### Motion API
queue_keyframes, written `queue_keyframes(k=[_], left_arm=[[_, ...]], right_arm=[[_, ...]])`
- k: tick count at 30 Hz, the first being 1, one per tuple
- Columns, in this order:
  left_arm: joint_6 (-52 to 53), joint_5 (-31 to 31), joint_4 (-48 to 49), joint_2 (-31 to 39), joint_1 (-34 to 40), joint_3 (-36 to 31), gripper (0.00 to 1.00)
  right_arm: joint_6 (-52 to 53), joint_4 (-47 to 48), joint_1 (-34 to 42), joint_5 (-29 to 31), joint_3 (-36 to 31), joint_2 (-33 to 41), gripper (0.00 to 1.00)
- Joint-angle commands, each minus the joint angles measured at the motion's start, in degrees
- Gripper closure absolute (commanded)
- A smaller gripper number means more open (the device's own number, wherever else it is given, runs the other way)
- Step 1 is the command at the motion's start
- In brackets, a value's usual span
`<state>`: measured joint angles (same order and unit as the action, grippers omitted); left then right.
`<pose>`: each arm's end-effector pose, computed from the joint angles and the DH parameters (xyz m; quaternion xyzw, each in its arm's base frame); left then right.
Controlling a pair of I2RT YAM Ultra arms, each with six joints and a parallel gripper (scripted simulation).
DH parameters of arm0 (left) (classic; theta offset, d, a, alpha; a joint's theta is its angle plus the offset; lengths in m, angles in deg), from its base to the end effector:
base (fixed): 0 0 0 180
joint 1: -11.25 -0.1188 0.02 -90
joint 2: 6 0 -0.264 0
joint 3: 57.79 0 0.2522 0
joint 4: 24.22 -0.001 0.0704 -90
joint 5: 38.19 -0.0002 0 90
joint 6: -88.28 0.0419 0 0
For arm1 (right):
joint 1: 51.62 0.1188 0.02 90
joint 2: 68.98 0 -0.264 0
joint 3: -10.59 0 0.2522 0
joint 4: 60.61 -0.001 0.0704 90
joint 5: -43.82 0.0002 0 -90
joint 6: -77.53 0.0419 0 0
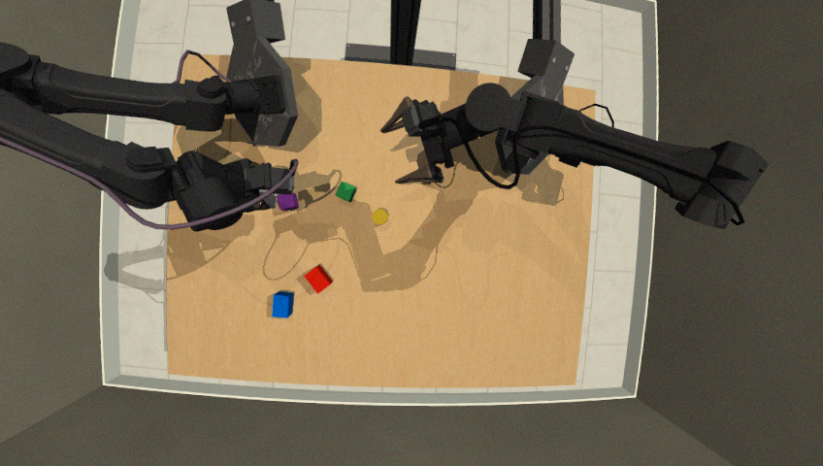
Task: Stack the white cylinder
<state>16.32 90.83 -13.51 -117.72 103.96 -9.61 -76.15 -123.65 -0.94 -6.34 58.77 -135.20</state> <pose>0.0135 -0.2931 0.0561 0.6747 0.5952 0.0695 0.4308 0.1271 0.1144 0.1809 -0.7733 0.5303 -0.3458 0.0342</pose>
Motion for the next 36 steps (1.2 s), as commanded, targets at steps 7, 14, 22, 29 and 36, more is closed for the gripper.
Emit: queue_keyframes(k=[7, 14, 22, 29, 36], left_arm=[[0.1, -0.2, 0.4, -0.1, 0.3, 0.2, 0.0], [0.1, -0.2, 0.4, -0.1, 0.3, 0.2, 0.0], [0.1, -0.2, 0.4, -0.1, 0.3, 0.2, 0.0], [0.1, -0.2, 0.4, -0.1, 0.3, 0.2, 0.0], [0.1, -0.2, 0.4, -0.1, 0.3, 0.2, 0.0]], right_arm=[[16.2, -10.5, 10.3, 18.1, 4.7, -18.8, 0.66], [24.6, -16.9, 12.7, 22.4, 7.1, -29.2, 0.66], [39.9, -29.1, 14.6, 26.8, 11.3, -47.4, 0.66], [50.7, -37.2, 14.9, 27.9, 14.4, -61.9, 0.66], [55.9, -39.9, 14.7, 27.6, 15.8, -66.7, 0.66]])
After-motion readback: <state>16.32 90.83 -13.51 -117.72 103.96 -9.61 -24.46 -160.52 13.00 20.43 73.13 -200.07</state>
